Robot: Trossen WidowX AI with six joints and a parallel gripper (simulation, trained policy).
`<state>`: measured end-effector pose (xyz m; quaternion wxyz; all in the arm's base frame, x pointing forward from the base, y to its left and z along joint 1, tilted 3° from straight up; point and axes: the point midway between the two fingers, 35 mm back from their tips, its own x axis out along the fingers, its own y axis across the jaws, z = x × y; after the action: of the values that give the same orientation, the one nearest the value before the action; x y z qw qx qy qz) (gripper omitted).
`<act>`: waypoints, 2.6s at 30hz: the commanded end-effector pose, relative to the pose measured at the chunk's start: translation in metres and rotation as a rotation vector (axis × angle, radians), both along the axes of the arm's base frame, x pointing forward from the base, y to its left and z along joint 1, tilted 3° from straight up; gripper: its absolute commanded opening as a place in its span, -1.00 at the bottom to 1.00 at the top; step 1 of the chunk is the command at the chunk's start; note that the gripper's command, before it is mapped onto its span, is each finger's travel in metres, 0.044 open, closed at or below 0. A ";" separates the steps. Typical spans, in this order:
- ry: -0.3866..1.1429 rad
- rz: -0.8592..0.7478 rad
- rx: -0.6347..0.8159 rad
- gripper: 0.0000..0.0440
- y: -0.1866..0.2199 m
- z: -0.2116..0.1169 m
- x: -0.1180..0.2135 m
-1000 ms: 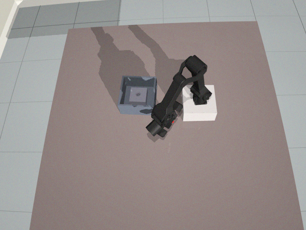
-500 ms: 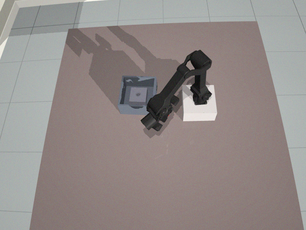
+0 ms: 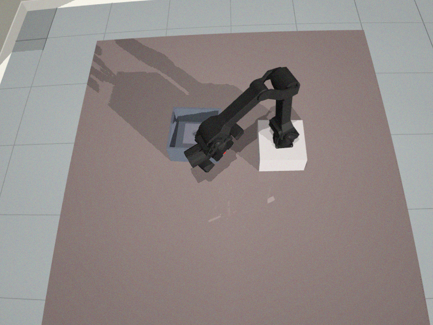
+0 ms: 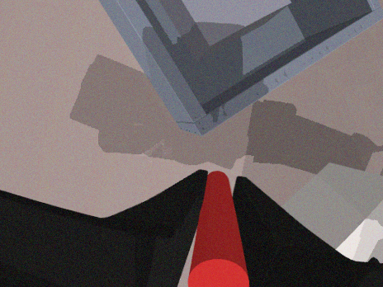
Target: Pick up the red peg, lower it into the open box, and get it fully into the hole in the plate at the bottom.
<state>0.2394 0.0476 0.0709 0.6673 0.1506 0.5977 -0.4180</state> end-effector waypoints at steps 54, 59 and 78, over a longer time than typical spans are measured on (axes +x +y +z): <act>-0.066 -0.006 0.251 0.60 -0.146 -0.051 0.135; -0.106 0.004 0.301 1.00 -0.145 -0.044 0.159; -0.199 0.047 0.354 1.00 -0.138 -0.032 0.196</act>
<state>0.3763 -0.1056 0.0283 0.6189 0.2665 0.6660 -0.3199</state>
